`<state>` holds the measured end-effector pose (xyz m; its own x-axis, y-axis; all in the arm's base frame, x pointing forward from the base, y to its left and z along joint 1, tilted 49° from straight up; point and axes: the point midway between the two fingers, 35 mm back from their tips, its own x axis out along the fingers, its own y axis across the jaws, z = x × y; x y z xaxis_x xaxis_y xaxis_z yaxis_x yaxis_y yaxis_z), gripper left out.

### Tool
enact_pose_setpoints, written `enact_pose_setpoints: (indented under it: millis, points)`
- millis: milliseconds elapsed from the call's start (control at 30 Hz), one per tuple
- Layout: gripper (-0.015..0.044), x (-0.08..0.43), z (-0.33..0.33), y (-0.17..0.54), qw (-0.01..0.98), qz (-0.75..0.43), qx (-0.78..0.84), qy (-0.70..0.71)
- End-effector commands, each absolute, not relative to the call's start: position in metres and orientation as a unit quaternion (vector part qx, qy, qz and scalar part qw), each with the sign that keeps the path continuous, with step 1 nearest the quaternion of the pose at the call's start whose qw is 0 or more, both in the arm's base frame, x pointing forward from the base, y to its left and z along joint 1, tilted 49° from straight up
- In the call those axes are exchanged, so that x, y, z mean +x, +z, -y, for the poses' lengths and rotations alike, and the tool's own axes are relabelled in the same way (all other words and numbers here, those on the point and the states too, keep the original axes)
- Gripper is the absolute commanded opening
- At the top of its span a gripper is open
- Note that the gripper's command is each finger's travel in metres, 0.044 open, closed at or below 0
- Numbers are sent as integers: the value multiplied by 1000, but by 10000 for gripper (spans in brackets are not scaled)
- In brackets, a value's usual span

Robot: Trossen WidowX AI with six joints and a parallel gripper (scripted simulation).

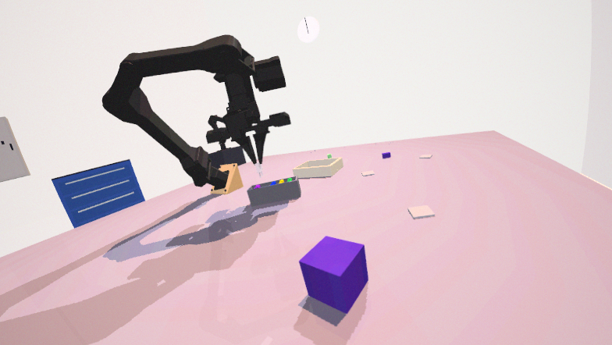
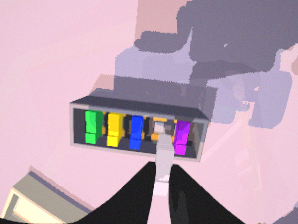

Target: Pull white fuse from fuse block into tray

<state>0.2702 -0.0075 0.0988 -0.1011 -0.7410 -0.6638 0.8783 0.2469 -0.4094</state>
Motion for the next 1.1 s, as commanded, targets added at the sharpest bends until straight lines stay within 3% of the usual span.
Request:
enact_pose_setpoints:
  millis: [0, 1067]
  points:
    - [0, 272, 3, 100, 664, -425, 83, -609]
    - [0, 315, -104, -9, 665, -428, 89, -605]
